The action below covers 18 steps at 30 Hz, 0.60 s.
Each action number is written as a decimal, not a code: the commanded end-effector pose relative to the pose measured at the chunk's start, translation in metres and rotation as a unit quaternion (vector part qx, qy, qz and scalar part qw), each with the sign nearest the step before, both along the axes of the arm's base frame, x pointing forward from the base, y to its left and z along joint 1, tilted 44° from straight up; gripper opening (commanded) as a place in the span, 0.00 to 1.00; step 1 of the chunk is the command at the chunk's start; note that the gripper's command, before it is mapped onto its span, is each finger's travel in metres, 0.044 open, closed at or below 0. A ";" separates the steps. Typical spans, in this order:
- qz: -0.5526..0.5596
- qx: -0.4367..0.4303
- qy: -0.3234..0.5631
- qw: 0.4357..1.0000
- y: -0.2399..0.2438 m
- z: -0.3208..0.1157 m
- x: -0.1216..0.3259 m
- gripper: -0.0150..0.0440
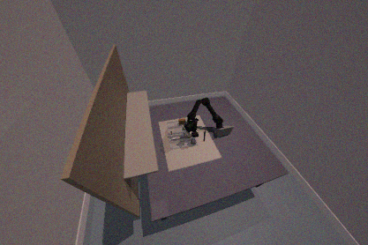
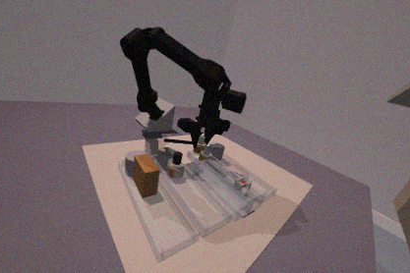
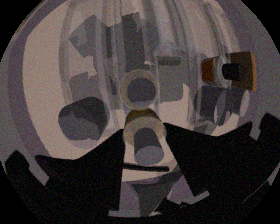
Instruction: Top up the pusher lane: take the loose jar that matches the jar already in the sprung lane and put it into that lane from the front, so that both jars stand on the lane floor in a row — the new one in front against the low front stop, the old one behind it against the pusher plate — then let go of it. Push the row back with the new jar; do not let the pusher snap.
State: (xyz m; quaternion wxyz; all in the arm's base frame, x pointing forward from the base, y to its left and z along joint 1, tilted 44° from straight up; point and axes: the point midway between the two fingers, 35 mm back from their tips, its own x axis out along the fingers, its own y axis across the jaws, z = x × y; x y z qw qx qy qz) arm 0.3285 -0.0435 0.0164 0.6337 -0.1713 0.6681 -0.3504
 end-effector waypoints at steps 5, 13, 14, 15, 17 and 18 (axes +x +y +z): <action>0.004 -0.004 -0.013 1.000 -0.001 0.003 0.008 0.25; 0.004 -0.004 -0.013 1.000 -0.002 0.002 0.009 0.25; 0.004 -0.004 -0.013 1.000 -0.002 0.002 0.008 0.25; 0.004 -0.004 -0.013 1.000 -0.002 0.002 0.008 0.25; 0.004 -0.004 -0.013 1.000 -0.003 0.001 0.008 0.25; 0.004 -0.004 -0.013 1.000 -0.003 0.001 0.008 0.25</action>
